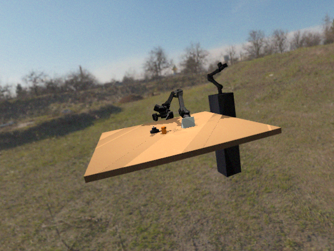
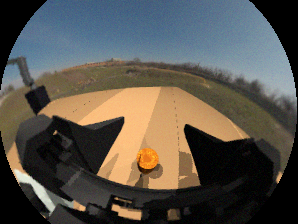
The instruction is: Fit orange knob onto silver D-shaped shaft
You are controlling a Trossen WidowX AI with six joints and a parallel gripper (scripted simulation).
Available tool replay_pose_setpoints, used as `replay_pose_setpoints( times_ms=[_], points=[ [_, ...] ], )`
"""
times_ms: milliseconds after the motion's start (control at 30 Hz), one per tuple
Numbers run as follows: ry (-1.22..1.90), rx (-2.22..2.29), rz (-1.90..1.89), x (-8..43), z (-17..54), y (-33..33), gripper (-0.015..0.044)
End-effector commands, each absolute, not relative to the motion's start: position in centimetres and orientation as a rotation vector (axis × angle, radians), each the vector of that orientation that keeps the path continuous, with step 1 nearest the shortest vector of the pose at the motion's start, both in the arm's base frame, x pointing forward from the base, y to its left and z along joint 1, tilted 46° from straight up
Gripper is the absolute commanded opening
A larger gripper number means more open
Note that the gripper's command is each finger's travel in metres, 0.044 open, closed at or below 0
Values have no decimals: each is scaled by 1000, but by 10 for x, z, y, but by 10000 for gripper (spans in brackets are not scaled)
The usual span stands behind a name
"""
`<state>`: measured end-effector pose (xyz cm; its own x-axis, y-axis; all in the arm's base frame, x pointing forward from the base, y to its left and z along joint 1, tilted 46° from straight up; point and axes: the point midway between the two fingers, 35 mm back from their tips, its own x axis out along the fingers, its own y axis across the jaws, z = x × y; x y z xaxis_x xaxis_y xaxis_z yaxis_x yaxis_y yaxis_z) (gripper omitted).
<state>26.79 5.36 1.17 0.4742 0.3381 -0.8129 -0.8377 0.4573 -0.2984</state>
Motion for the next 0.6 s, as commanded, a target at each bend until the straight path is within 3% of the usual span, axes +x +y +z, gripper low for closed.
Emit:
replay_pose_setpoints(
  times_ms=[0, 333, 567],
  points=[
    [870, -750, 805, 267, 6, 55, 440],
    [1580, -847, 589, 263, -8, 64, 440],
    [1848, -1187, 283, 270, 16, 75, 440]
  ],
)
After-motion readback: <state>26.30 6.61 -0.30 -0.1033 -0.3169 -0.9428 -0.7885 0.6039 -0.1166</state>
